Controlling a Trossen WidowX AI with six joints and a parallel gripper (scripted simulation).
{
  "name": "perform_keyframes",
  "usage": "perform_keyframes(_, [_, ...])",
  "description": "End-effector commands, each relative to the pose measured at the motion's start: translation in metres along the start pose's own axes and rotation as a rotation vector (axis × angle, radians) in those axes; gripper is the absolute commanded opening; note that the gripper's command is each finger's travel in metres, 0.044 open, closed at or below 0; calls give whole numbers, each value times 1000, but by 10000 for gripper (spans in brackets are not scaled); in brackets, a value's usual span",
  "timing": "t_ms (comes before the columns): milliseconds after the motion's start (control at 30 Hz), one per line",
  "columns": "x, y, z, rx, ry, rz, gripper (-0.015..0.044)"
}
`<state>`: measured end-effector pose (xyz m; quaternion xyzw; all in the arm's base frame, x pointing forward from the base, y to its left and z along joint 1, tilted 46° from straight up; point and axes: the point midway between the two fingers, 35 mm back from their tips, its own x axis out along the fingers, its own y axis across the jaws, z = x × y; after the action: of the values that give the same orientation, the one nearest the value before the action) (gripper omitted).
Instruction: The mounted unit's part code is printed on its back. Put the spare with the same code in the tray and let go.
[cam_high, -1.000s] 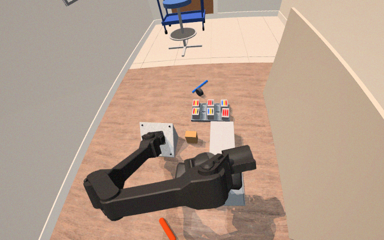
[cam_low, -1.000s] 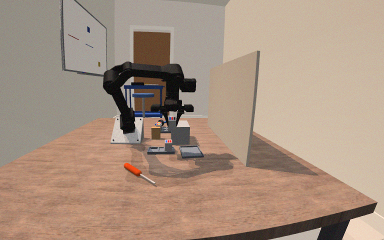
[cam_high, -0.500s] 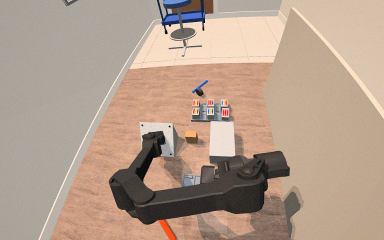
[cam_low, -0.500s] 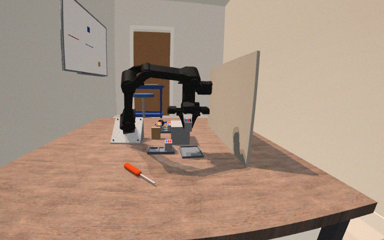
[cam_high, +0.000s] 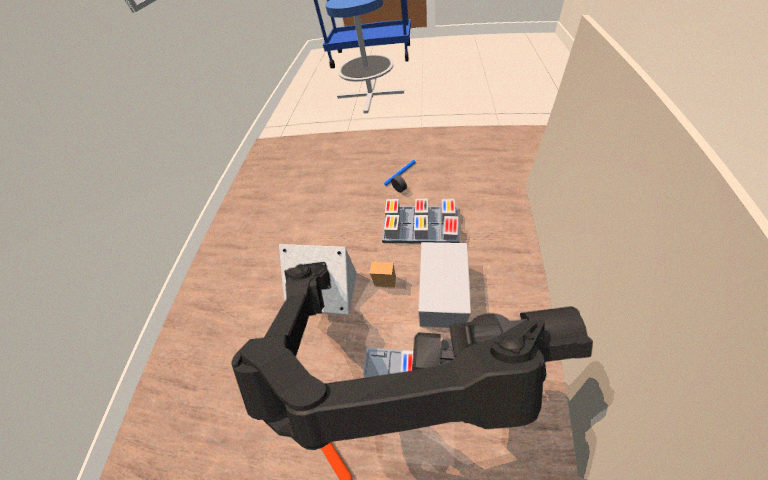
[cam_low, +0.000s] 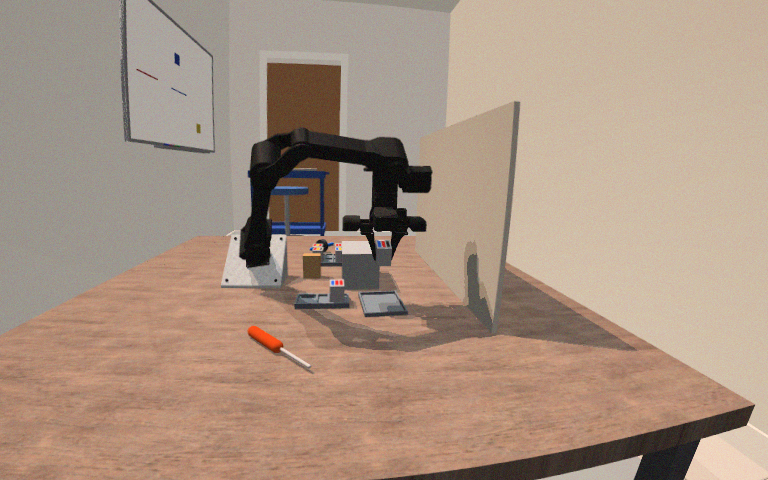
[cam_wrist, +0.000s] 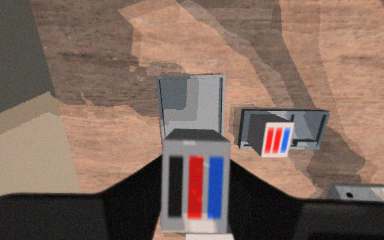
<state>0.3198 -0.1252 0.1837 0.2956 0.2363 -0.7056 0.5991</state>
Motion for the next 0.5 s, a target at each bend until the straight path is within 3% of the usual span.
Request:
perform_keyframes(0, [4,1,0,-5,-4,-1,0])
perform_keyframes(467, [16,2,0,-5,-3,-1,0])
